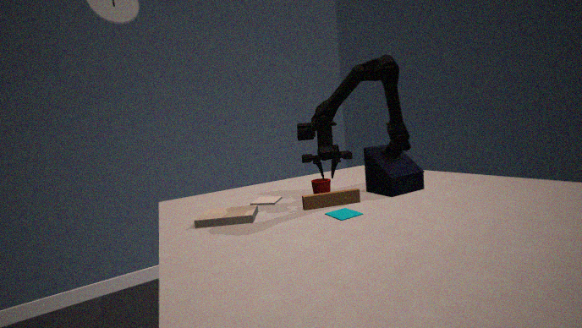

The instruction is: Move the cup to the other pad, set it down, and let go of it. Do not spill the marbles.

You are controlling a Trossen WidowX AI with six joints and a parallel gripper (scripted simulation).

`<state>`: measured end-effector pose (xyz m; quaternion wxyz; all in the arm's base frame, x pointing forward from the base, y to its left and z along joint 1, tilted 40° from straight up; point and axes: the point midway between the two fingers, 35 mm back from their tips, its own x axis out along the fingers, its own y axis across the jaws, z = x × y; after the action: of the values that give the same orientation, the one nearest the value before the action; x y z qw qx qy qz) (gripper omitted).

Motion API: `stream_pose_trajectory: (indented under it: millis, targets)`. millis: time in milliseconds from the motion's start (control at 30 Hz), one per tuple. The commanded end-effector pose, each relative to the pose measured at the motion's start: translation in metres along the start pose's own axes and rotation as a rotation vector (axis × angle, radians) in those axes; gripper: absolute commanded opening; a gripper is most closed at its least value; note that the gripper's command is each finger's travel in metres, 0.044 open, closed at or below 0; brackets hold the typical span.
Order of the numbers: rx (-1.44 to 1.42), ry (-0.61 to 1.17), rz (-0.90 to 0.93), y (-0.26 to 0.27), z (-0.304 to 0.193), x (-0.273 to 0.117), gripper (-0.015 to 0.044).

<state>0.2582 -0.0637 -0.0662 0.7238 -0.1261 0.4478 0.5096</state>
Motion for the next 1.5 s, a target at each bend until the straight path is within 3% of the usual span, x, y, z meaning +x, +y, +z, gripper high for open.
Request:
stream_pose_trajectory:
  millis: [0,833,967,1167,1467]
  targets:
    - [0.009,-0.006,0.007,0.002,0.0,0.007,0.0148]
    - [0.009,-0.009,0.009,0.005,0.002,0.04,0.0148]
    - [0.001,-0.003,0.005,0.003,0.001,0.039,0.0043]
    - [0.001,-0.003,0.005,0.003,0.001,0.039,0.0003]
    - [0.002,-0.002,0.005,0.001,0.001,0.026,0.0]
